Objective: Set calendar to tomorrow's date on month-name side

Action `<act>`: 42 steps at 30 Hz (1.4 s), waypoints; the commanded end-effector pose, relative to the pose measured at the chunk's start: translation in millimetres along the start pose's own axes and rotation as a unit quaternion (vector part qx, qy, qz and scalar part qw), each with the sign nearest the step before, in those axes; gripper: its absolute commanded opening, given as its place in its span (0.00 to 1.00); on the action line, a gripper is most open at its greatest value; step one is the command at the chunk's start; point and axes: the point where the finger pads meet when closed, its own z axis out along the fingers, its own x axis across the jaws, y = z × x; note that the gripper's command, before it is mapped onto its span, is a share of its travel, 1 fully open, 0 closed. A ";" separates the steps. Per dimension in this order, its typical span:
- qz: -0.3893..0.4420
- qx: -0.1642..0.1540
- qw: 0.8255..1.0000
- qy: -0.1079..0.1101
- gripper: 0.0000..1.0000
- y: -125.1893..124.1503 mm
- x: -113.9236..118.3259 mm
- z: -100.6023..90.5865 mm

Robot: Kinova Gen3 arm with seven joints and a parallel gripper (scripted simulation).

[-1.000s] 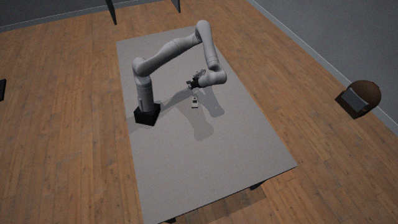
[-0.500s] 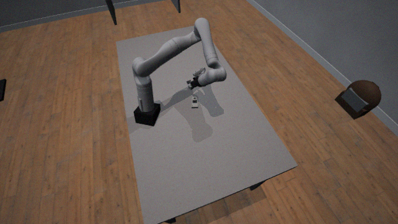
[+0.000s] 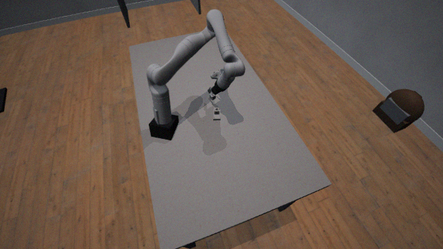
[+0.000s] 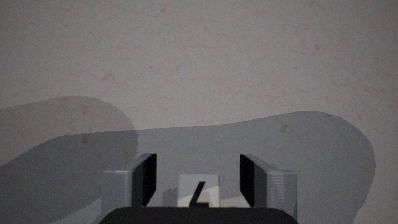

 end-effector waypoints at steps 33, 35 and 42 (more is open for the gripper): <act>-0.004 -0.136 0.991 -0.001 1.00 -6.9 1.0 1.7; -0.004 -0.144 0.990 -0.003 1.00 -6.7 0.6 2.3; -0.003 -0.191 0.981 -0.007 1.00 -6.6 -0.6 4.3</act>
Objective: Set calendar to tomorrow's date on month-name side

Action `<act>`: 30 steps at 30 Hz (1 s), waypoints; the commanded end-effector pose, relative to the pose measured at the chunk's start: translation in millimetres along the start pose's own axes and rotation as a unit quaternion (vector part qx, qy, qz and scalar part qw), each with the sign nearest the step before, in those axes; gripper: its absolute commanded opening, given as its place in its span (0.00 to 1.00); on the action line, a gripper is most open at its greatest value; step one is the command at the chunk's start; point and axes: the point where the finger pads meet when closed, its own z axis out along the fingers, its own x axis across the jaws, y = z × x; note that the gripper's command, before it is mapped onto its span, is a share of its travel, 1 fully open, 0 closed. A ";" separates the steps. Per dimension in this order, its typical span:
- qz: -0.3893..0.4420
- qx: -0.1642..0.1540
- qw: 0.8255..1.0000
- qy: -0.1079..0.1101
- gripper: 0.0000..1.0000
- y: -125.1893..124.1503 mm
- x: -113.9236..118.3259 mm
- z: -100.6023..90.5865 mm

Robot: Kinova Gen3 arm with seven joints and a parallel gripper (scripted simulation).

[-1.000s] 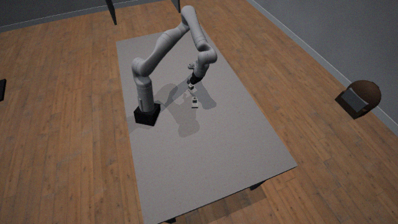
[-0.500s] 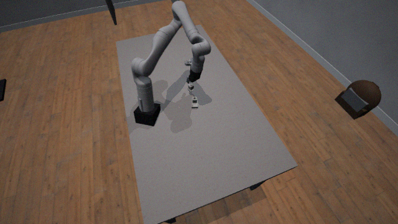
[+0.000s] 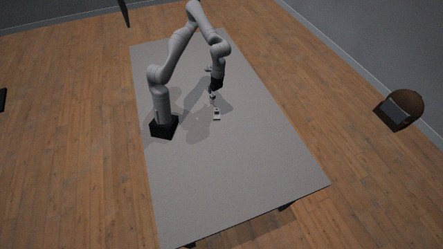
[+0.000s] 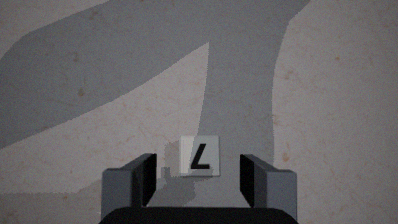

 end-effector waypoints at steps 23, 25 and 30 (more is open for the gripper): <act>-0.015 -0.073 0.997 0.005 1.00 -13.9 1.4 0.1; -0.015 -0.073 0.997 0.005 1.00 -13.9 1.4 0.1; -0.015 -0.073 0.997 0.005 1.00 -13.9 1.4 0.1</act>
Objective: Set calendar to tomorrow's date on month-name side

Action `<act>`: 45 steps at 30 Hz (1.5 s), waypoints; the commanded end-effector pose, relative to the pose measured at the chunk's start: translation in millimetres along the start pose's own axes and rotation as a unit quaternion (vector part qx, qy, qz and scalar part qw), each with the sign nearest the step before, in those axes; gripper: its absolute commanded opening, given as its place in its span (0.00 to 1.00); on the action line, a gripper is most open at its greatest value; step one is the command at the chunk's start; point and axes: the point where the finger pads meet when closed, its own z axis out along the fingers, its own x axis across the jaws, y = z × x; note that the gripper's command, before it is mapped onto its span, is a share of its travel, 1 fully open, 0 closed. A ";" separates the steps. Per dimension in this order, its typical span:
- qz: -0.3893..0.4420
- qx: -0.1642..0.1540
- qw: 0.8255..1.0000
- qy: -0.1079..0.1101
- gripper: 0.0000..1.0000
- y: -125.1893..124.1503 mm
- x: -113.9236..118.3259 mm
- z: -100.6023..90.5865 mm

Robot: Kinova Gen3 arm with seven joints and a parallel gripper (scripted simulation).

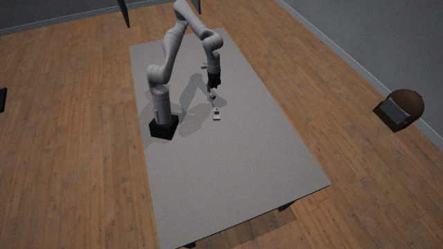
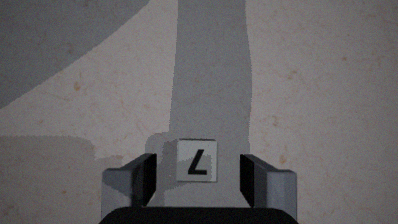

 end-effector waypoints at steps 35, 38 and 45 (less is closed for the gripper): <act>0.171 0.000 0.985 -0.002 1.00 -2.5 1.2 -3.1; 0.219 0.000 0.976 -0.002 1.00 -2.9 1.5 -3.8; 0.306 -0.001 0.952 -0.003 1.00 -3.1 2.0 -5.2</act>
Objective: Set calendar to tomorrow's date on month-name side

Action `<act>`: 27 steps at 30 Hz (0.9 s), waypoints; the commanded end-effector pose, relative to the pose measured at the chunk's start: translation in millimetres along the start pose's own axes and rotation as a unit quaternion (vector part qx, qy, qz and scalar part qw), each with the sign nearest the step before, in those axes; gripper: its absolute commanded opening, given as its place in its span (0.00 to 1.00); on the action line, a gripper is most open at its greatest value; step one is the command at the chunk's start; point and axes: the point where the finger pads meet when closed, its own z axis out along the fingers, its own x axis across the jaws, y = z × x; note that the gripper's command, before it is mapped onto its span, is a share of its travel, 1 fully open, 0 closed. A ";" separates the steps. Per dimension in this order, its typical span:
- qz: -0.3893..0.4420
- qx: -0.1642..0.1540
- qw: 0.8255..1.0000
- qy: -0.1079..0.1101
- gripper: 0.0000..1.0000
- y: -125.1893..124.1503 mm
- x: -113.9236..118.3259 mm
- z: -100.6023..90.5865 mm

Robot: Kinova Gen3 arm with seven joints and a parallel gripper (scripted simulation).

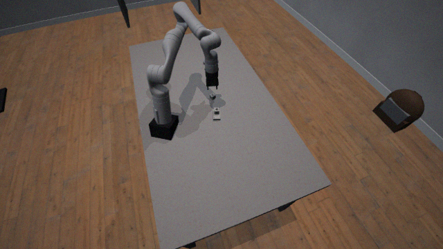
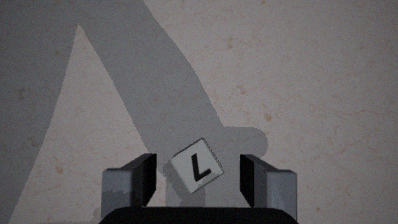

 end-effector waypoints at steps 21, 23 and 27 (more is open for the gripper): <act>0.349 -0.001 0.937 0.001 1.00 3.2 0.1 -4.6; 0.374 0.000 0.927 0.002 1.00 3.6 -0.1 -5.0; 0.416 0.000 0.910 0.002 1.00 4.4 -0.3 -5.6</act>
